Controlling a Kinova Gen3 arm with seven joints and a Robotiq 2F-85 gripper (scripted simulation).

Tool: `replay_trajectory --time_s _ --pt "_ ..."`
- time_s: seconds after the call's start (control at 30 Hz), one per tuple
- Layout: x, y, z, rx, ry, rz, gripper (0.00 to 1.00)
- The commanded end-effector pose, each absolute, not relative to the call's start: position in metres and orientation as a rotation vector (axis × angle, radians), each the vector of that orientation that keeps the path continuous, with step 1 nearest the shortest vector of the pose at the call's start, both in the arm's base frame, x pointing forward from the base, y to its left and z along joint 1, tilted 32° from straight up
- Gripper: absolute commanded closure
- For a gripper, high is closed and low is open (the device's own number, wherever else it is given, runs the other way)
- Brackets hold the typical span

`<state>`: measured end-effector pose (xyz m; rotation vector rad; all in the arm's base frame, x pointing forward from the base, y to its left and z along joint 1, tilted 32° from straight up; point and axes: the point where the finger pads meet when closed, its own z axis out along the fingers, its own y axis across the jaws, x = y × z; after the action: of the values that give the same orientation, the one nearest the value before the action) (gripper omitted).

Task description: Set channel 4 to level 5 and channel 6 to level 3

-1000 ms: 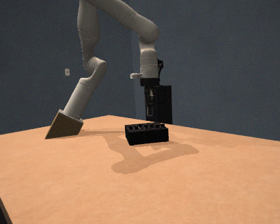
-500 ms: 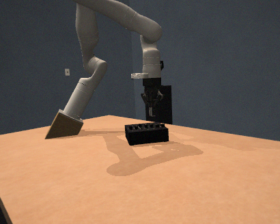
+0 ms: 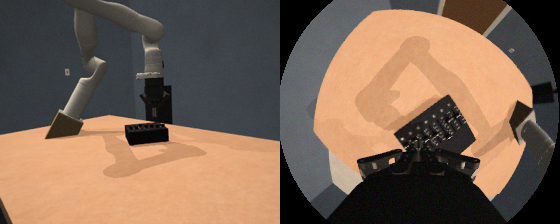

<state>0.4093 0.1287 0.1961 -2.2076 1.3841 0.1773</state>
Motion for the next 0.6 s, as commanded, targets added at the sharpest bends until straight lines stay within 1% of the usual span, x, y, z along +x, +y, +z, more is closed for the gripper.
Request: replay_trajectory --time_s 0.0,0.57 --pt "0.41 0.13 0.196 -2.227 1.342 0.175 1.0" --pt "0.424 0.127 0.196 -2.419 0.918 0.024 1.0"
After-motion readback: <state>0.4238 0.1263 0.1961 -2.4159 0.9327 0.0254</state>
